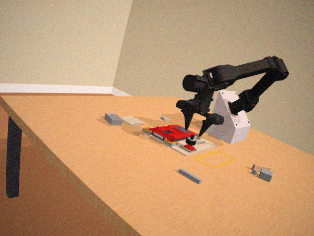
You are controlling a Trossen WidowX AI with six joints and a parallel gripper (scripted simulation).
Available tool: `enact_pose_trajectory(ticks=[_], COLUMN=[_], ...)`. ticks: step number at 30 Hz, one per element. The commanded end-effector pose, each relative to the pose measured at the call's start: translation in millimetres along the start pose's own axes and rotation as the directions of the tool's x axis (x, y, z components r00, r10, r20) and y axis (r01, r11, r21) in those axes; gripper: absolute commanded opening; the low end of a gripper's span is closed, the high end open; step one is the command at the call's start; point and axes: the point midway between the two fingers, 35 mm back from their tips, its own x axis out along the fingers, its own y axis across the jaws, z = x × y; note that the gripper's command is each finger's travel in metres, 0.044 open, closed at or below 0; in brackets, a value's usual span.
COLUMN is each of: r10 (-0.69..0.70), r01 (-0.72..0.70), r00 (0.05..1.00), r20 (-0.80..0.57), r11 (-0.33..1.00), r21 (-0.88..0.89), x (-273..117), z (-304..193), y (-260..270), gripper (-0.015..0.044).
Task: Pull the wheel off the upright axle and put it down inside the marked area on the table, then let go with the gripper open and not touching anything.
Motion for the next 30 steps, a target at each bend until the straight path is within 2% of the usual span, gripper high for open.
enact_pose_trajectory(ticks=[1, 5, 9, 17, 22, 23, 30], r10=[0.009, 0.009, 0.006, 0.006, 0.006, 0.006, 0.006], r01=[-0.009, -0.009, -0.006, -0.006, -0.006, -0.006, -0.006], r00=[1.0, 1.0, 0.999, 0.999, 1.0, 1.0, 1.0], r20=[-0.016, -0.016, -0.031, -0.031, -0.031, -0.031, -0.03], r11=[1.0, 1.0, 1.0, 1.0, 1.0, 1.0, 1.0], r21=[0.011, 0.011, 0.004, 0.004, 0.004, 0.004, 0.004], x=[34.8, 36.5, 33.5, 33.5, 32.7, 32.3, 30.1], z=[-6.1, -6.0, -7.8, -7.8, -7.8, -7.7, -7.6], y=[0.9, 0.5, 1.6, 1.6, 1.6, 1.6, 1.5], gripper=[0.03, 0.03, 0.0195, 0.0142, 0.001, 0.0, 0.0])
